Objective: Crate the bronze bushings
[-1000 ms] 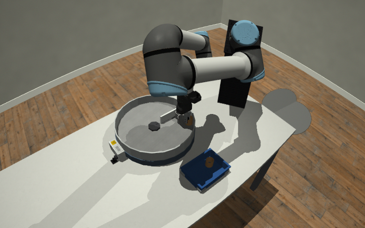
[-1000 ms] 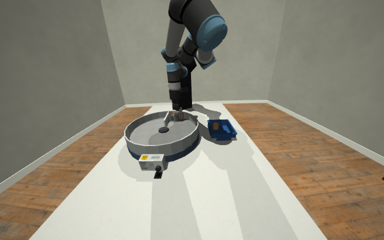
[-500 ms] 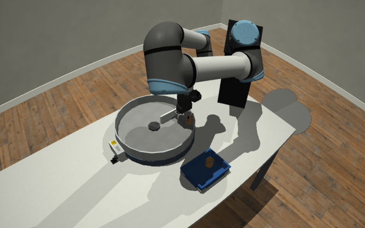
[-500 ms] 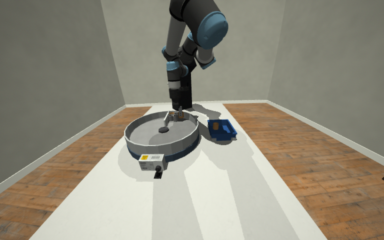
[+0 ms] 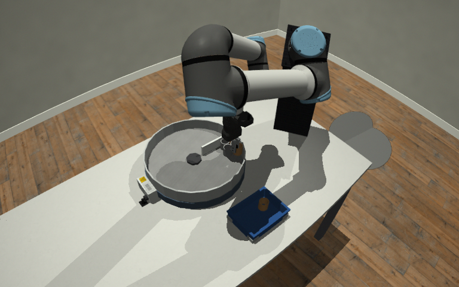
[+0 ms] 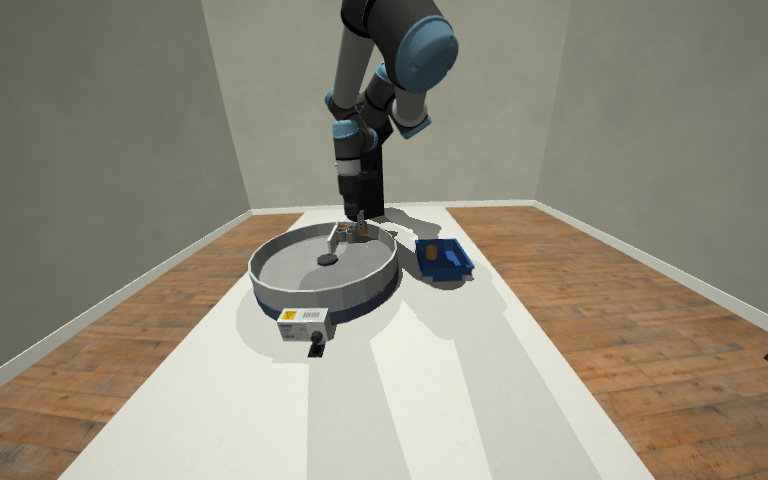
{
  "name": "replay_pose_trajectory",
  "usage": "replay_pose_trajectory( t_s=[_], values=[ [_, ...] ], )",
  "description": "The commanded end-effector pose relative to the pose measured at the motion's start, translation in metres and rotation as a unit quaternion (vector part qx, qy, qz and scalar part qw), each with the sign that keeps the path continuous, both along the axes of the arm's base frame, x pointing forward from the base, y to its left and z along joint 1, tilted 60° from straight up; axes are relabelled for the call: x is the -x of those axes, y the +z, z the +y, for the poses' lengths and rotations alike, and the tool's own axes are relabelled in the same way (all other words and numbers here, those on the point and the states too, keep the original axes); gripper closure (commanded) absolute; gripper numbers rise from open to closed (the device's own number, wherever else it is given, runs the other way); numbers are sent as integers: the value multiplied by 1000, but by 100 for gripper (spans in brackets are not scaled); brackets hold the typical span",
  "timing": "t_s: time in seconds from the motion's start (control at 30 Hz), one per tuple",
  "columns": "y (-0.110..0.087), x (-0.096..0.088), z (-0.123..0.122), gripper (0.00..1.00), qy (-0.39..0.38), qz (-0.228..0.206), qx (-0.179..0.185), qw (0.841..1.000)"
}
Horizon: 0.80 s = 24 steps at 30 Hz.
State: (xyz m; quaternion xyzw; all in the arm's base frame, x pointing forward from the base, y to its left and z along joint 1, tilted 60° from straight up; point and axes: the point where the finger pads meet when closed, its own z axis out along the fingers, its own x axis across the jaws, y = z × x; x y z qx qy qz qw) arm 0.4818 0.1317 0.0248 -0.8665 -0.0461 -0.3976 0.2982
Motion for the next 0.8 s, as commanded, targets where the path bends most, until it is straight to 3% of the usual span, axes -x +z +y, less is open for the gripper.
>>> replay_pose_trajectory(
  t_s=[0.0,0.77],
  values=[
    [0,0,0,100,0,0,0,1000],
    [8,10,-9,100,0,0,0,1000]
  ],
)
